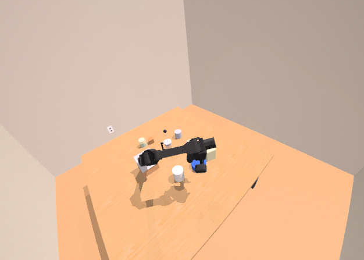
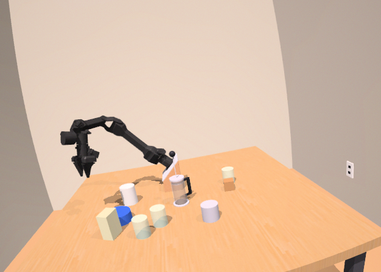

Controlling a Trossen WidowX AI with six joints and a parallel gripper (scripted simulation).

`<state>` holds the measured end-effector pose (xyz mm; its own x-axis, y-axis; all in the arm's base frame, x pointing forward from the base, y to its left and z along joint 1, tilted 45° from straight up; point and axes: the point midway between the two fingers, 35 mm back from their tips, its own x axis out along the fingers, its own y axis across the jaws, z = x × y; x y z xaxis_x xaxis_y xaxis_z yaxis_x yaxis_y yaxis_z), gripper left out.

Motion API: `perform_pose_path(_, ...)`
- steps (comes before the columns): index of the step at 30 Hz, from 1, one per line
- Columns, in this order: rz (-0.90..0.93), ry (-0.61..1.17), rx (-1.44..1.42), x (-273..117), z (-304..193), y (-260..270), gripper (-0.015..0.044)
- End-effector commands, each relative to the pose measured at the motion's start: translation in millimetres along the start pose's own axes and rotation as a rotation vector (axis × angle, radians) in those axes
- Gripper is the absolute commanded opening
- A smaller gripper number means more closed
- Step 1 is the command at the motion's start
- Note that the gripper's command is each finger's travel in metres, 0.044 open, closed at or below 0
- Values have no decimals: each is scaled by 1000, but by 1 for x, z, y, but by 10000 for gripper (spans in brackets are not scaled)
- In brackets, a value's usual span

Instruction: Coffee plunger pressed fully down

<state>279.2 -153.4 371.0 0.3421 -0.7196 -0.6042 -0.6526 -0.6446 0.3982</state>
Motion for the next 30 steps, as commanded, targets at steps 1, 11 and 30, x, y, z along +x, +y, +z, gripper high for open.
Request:
perform_pose_path(1,-3,1,10,0,0,-2,426)
perform_pose_path(11,-147,23,510,-23,37,-112,440)
perform_pose_path(30,-369,-33,1136,-78,127,-217,440)
